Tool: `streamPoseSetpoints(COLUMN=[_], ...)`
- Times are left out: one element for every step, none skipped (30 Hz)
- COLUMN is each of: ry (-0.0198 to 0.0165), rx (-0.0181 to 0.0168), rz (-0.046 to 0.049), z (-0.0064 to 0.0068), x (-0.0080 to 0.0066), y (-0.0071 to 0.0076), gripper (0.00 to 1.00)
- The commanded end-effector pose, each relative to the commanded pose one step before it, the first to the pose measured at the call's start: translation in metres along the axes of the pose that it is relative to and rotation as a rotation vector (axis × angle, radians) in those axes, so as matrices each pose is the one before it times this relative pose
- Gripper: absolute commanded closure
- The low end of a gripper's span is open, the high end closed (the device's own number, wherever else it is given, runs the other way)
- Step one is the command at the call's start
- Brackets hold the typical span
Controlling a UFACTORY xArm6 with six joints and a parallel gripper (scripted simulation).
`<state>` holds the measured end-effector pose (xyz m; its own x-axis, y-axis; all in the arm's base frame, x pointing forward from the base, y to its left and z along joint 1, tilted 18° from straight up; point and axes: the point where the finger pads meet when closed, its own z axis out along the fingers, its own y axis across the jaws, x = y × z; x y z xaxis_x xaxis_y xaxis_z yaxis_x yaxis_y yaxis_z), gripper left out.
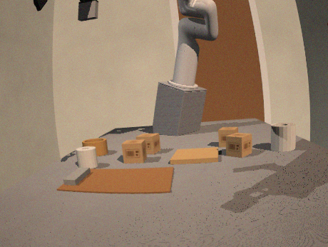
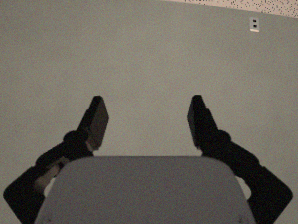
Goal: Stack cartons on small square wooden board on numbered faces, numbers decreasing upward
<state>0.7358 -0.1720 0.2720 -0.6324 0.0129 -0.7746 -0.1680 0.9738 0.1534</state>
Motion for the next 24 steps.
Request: streamPoseSetpoints(ry=[-0.003,0.00379,0.00696,0.01088,0.01547,0.02064,0.02624,0.03201,0.0376,0.0426,0.04654,0.0379,0.03022,0.03079,0.0,0.0,0.08906,0.02576,0.02348,0.02363,0.02401,0.0239,0.02331,0.02252], rx=[0.00016,-0.00385,-0.00678,-0.00994,-0.01288,-0.01517,-0.01641,-0.01628,-0.01458,-0.01127,-0.0065,0.00189,0.00703,0.0094,0.0,0.0,0.01579,0.01845,0.01961,0.02102,0.02247,0.0237,0.02456,0.02504], rz=[0.00093,0.00593,0.01061,0.01596,0.02156,0.02699,0.03191,0.036,0.03905,0.04089,0.04147,0.02986,0.02153,0.0221,0.0,0.0,0.06951,0.0174,0.01612,0.01655,0.01684,0.01672,0.01635,0.01592], z=[-0.00089,0.00217,0.00384,0.0057,0.00756,0.00925,0.00301,0.00256,0.00373,0.00425,0.00412,0.00368,0.00324,0.00299,0.0,0.0,0.01235,0.00269,0.00252,0.00278,0.00328,0.00372,0.00398,0.00413], x=[-0.00186,0.0021,0.00389,0.0062,0.00906,0.0125,0.00759,0.008,0.01009,0.01141,0.01201,0.01172,0.01135,0.01146,0.0,0.0,0.03144,0.01128,0.0105,0.01067,0.0112,0.01154,0.01157,0.01139], y=[0.00166,0.00446,0.00798,0.01199,0.01613,0.02004,0.00895,0.00792,0.00918,0.00892,0.00751,0.00565,0.00432,0.00351,0.0,0.0,0.01307,0.00042,-0.0002,-0.00029,-0.00021,-0.0003,-0.00052,-0.00072], gripper=[0.0,0.0,0.0,0.0,0.0,0.0,0.0,0.0,0.0,0.0,0.0,0.0,0.0,0.0,0.0,0.0,0.0,0.0,0.0,0.0,0.0,0.0,0.0,0.0])
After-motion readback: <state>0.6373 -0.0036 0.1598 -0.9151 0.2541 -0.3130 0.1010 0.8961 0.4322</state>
